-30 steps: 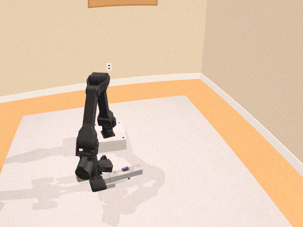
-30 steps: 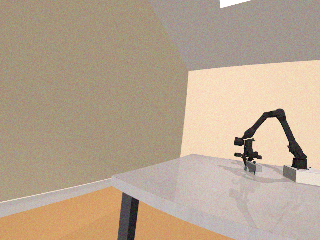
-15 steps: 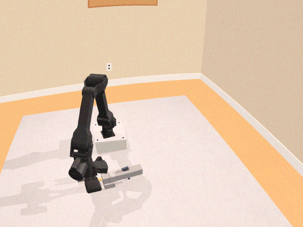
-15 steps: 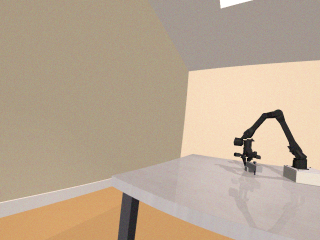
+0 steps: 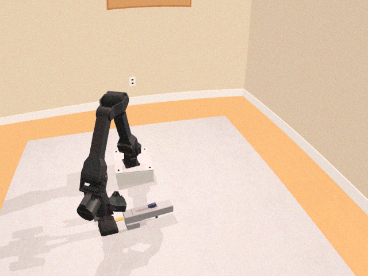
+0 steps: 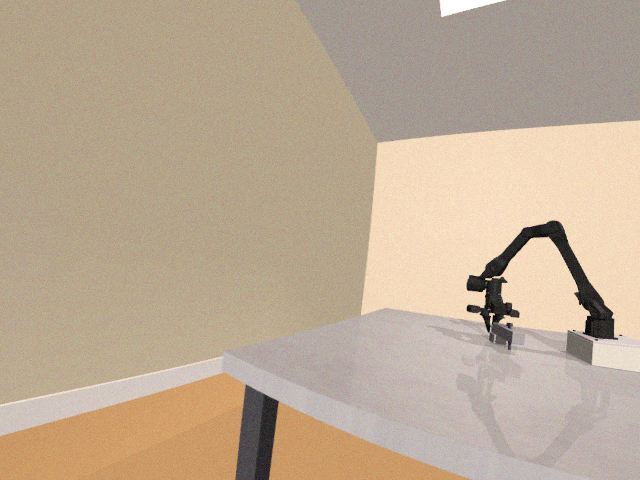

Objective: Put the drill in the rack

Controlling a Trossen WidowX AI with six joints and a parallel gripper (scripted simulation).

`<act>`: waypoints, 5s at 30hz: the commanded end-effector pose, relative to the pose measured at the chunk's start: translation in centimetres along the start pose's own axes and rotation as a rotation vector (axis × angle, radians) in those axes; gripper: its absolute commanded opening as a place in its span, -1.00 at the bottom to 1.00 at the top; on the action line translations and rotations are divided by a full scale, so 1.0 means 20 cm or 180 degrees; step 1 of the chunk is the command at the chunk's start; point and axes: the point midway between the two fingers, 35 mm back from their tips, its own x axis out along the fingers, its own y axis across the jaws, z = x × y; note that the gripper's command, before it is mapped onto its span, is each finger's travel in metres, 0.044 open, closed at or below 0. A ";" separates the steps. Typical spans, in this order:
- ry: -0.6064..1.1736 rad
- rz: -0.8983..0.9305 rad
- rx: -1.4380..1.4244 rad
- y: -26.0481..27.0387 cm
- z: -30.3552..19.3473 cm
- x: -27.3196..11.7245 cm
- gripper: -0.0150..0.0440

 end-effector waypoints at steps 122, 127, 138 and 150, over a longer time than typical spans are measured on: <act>0.0010 -0.0003 -0.0011 0.00 -0.22 0.00 -0.49; 0.0013 -0.0003 -0.0011 0.00 -0.26 0.00 -0.49; 0.0012 -0.0003 -0.0011 0.00 -0.26 -0.03 -0.49; 0.0012 -0.0003 -0.0011 0.00 -0.25 -0.07 -0.49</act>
